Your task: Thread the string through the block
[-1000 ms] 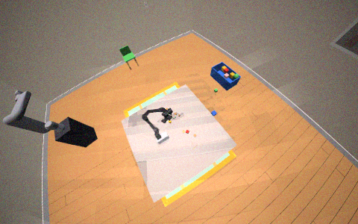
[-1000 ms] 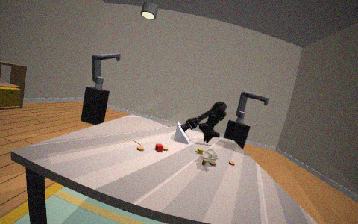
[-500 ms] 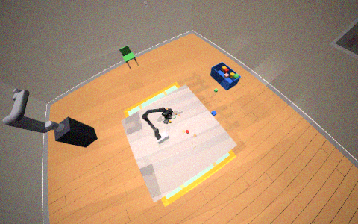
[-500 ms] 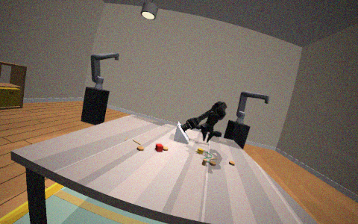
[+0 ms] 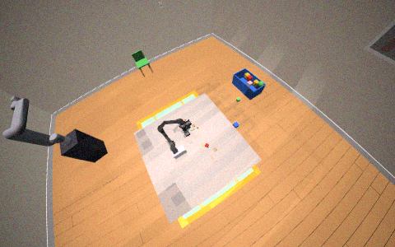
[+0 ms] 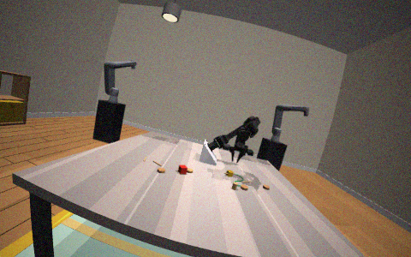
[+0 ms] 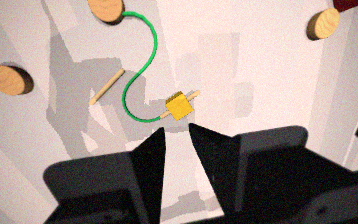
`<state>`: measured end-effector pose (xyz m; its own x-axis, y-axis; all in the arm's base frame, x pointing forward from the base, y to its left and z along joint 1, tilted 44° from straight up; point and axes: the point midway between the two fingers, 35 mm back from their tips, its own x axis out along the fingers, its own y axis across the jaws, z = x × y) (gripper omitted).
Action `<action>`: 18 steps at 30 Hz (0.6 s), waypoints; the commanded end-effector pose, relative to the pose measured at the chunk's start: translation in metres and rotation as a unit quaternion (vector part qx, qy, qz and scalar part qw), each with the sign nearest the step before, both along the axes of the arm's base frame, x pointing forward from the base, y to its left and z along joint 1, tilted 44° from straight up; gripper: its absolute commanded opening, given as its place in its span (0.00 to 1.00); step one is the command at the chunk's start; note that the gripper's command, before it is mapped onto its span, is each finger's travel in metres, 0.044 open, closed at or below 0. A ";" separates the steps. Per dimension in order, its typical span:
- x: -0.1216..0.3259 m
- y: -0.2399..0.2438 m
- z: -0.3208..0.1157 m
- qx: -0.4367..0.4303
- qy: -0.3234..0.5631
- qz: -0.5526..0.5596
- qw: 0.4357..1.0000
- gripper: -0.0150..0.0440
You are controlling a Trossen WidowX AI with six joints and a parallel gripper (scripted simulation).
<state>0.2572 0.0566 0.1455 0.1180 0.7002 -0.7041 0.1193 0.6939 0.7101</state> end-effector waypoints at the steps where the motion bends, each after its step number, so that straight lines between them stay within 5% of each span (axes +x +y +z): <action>1: 0.007 -0.013 -0.013 -0.051 -0.267 0.273 0.923 0.46; 18: 0.012 -0.022 -0.022 -0.089 -0.488 0.498 0.712 0.46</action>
<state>0.2624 0.0472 0.1375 0.1227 0.7003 -0.7032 -0.6324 0.6013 0.4884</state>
